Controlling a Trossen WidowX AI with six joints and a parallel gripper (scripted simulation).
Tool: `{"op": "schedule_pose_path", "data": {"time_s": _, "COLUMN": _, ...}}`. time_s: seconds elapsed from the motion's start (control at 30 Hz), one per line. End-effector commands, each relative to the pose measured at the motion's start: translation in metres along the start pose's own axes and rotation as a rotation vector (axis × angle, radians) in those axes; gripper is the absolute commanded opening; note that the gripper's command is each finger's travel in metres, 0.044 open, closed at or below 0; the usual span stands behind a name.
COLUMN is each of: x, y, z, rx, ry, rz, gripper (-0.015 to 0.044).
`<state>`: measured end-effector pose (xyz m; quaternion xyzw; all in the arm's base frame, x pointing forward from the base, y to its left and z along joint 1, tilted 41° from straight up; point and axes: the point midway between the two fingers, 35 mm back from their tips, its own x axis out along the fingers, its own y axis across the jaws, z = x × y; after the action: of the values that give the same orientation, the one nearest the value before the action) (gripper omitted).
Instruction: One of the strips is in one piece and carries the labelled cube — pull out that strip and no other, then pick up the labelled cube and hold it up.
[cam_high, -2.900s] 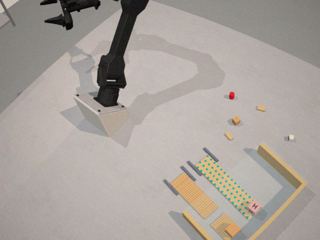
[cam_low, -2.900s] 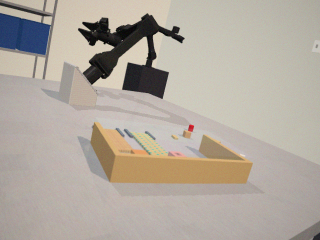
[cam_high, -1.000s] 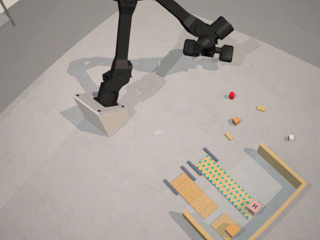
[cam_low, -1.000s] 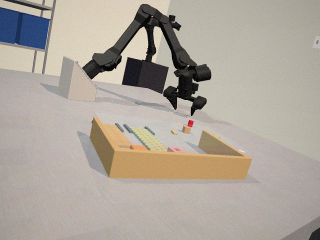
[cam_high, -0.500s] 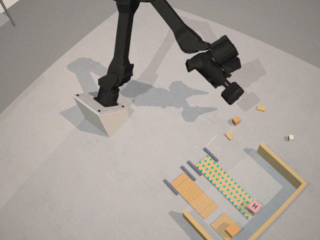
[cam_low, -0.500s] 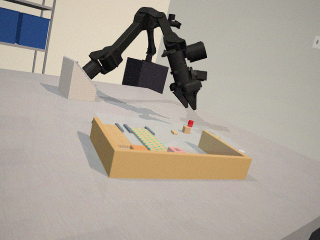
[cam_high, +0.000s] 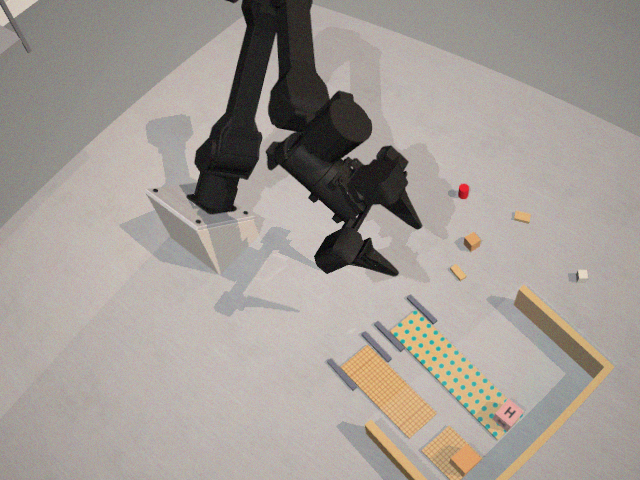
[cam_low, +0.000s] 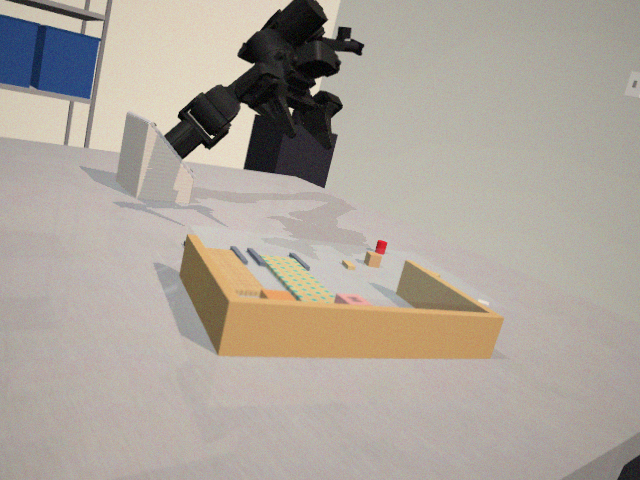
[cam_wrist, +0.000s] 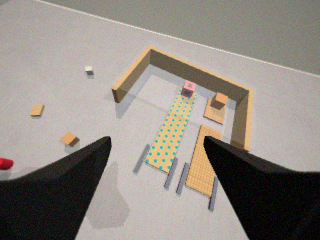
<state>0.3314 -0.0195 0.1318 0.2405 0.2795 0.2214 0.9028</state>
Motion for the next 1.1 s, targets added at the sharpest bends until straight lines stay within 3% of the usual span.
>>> {"op": "schedule_pose_path", "data": {"time_s": 0.0, "x": -0.029, "y": -0.038, "z": -0.006, "rx": 0.171, "ry": -0.076, "rz": -0.086, "gripper": 0.04}}
{"op": "schedule_pose_path", "data": {"time_s": 0.67, "x": -0.03, "y": -0.04, "z": -0.006, "rx": 0.179, "ry": -0.08, "rz": -0.091, "gripper": 0.04}}
{"op": "schedule_pose_path", "data": {"time_s": 0.83, "x": -0.016, "y": -0.043, "z": -0.003, "rx": 0.23, "ry": 0.001, "rz": -0.088, "gripper": 0.0269}}
{"op": "schedule_pose_path", "data": {"time_s": 1.07, "x": 0.035, "y": -0.044, "z": -0.003, "rx": 0.35, "ry": 0.295, "rz": -0.094, "gripper": 0.0085}}
